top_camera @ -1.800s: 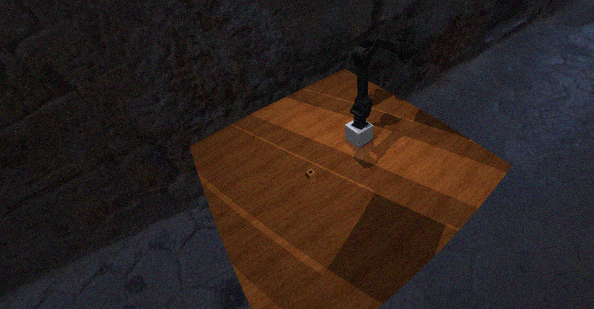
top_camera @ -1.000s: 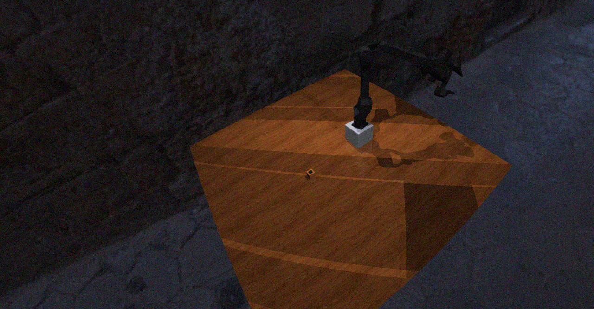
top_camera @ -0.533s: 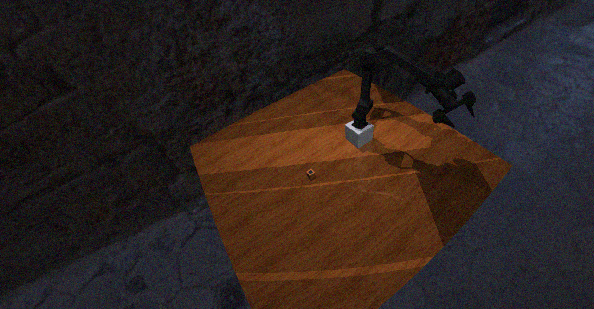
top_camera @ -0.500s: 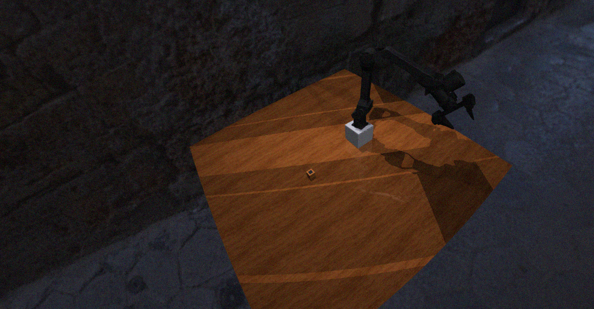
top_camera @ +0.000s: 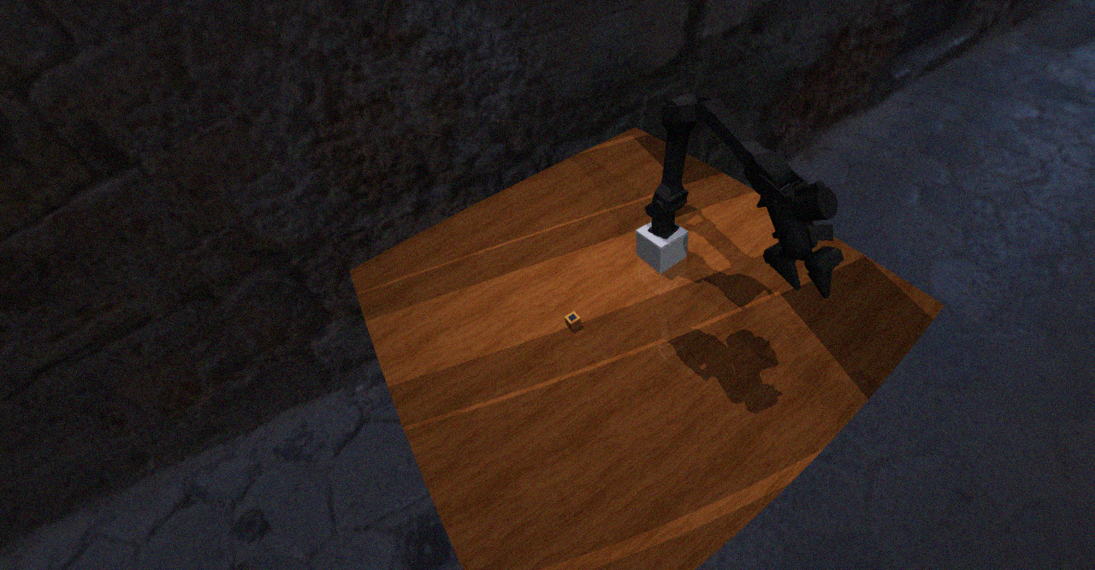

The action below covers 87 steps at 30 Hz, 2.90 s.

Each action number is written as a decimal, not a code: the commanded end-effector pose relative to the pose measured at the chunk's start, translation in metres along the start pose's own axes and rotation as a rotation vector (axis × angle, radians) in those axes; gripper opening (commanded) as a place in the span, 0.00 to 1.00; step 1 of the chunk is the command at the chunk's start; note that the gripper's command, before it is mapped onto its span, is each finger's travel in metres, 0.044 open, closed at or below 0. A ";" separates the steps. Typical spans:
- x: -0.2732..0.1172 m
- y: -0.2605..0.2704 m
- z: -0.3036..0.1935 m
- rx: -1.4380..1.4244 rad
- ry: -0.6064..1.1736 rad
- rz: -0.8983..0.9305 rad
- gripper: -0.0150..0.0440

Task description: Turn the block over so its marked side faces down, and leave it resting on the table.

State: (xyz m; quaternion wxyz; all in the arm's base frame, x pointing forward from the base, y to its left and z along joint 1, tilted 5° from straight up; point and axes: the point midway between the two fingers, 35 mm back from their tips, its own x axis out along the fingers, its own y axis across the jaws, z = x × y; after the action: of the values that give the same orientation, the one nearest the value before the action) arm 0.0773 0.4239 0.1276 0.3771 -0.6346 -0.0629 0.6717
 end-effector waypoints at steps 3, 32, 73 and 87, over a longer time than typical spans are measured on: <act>0.006 0.000 -0.106 0.433 0.180 0.045 1.00; -0.134 0.228 -0.428 2.502 0.911 -0.103 1.00; -0.106 0.298 -0.457 2.704 0.982 -0.156 1.00; -0.091 0.309 -0.460 2.704 0.982 -0.156 1.00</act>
State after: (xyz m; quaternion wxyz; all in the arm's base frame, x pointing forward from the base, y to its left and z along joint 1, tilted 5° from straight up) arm 0.3546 -0.0293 -0.0516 0.7016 0.0481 0.7054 -0.0891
